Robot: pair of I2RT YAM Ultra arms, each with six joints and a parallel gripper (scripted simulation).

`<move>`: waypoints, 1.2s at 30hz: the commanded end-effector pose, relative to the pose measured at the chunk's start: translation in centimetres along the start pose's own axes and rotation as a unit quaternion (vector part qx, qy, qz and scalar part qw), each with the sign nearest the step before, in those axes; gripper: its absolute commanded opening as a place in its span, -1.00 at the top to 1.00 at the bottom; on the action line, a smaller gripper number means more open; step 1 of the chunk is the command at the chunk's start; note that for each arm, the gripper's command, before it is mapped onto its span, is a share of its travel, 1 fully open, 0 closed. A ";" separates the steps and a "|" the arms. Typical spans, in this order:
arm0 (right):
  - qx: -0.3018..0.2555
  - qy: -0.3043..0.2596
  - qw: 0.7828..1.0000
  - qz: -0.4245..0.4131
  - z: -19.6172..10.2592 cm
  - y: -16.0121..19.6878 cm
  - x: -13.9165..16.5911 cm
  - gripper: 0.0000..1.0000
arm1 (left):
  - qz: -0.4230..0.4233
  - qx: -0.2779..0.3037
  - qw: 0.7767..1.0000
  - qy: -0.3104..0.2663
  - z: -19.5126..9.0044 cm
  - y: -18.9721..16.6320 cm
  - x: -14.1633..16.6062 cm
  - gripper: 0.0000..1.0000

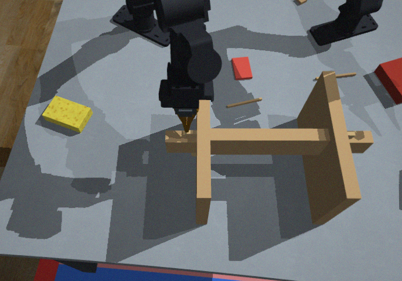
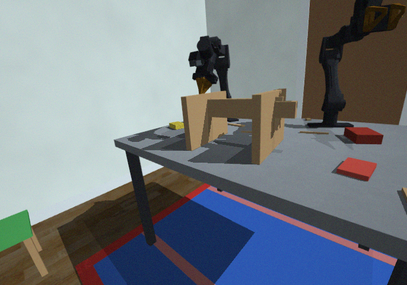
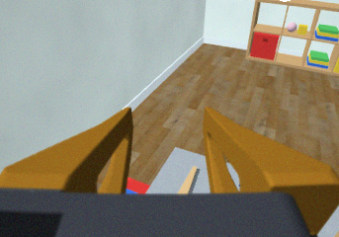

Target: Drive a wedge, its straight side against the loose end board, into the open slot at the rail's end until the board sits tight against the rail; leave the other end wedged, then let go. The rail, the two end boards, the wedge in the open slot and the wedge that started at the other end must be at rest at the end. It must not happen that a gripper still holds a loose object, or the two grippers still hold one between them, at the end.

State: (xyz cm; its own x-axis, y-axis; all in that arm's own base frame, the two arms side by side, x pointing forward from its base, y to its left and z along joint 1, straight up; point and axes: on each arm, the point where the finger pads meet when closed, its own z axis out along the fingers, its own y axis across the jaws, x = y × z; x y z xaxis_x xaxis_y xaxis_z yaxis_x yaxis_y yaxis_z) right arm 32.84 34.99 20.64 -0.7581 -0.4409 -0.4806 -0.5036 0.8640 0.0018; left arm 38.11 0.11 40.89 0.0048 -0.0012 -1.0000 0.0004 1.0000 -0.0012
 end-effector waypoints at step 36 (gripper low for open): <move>0.020 0.115 0.993 -0.011 4.4 -1.7 7.4 1.00 | 0.002 0.001 1.000 -0.030 -0.3 -0.1 -2.4 0.19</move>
State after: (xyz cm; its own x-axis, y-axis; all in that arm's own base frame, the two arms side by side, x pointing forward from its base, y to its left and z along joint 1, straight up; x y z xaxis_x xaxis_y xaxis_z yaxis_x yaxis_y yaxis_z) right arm 32.80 34.98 20.36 -0.7466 -0.4229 -0.5135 -0.5051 0.8628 0.0238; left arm 38.11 0.11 40.89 0.0048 -0.0012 -1.0000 0.0004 1.0000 -0.0012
